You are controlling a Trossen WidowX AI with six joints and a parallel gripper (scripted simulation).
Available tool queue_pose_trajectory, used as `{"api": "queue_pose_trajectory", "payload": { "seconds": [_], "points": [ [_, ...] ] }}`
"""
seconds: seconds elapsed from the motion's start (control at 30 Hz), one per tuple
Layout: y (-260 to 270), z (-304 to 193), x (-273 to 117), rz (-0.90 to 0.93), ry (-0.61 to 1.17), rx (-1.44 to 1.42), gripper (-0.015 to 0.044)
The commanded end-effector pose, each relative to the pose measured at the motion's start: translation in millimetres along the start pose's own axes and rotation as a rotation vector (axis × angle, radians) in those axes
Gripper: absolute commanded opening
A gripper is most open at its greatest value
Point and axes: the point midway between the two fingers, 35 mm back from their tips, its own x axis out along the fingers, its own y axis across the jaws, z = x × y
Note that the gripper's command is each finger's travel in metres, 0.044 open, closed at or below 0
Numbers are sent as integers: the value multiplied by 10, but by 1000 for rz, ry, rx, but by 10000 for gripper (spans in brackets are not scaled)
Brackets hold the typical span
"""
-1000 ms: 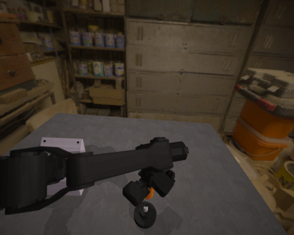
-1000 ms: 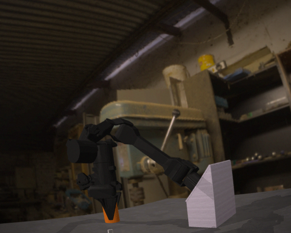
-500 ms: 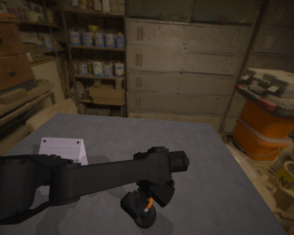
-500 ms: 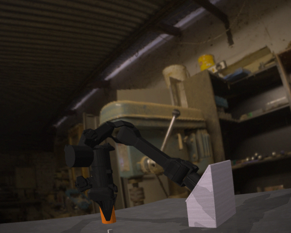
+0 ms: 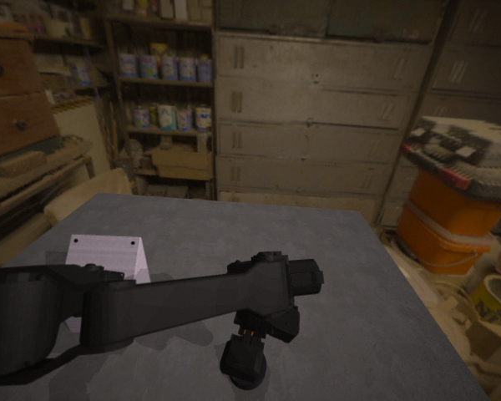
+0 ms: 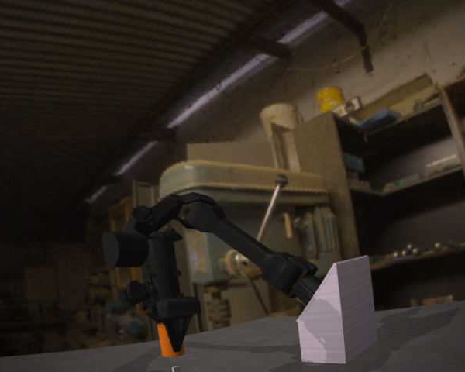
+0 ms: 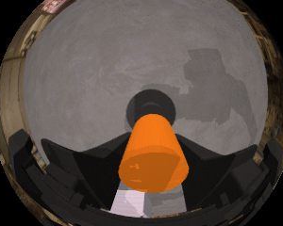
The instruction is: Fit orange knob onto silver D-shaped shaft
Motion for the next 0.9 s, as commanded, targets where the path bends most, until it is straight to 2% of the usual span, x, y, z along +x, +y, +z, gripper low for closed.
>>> {"api": "queue_pose_trajectory", "payload": {
  "seconds": [0.0,0.87],
  "points": [
    [3,12,-3,-4,-4,-105,0],
    [-3,15,-3,-5,-2,-861,0]
  ]
}}
